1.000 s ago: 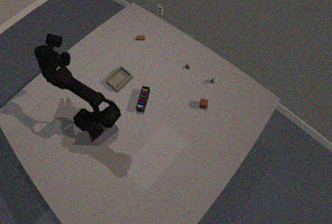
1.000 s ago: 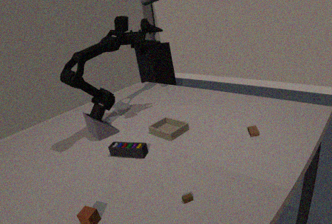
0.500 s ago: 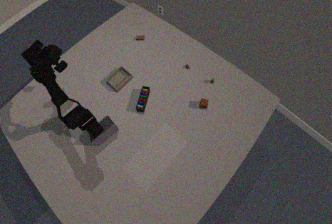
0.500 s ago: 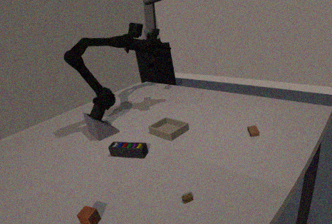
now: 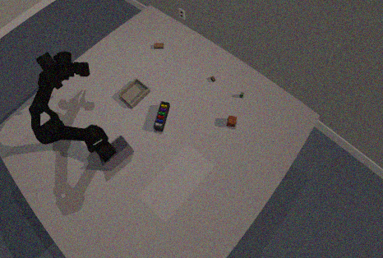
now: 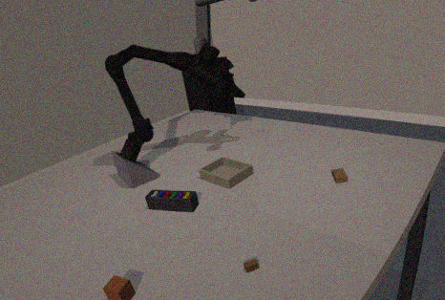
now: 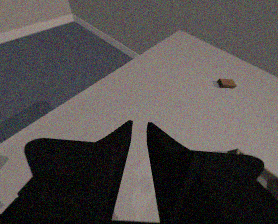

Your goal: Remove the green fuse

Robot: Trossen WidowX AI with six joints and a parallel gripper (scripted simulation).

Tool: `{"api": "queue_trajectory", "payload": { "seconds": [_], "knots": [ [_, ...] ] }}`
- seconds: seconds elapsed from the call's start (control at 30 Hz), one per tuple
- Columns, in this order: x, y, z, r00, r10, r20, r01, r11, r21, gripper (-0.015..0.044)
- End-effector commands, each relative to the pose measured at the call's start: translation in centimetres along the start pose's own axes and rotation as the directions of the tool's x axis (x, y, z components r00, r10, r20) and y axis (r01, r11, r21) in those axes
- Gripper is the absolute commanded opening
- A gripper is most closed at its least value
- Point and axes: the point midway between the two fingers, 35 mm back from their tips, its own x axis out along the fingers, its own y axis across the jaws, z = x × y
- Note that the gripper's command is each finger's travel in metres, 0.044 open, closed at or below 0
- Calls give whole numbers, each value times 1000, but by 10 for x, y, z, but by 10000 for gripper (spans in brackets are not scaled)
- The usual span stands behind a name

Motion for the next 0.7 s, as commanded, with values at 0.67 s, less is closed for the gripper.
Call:
{"api": "queue_trajectory", "payload": {
  "seconds": [0.67],
  "knots": [
    [74,-232,-74,670,-508,-541,-250,531,-809,74]
  ]
}}
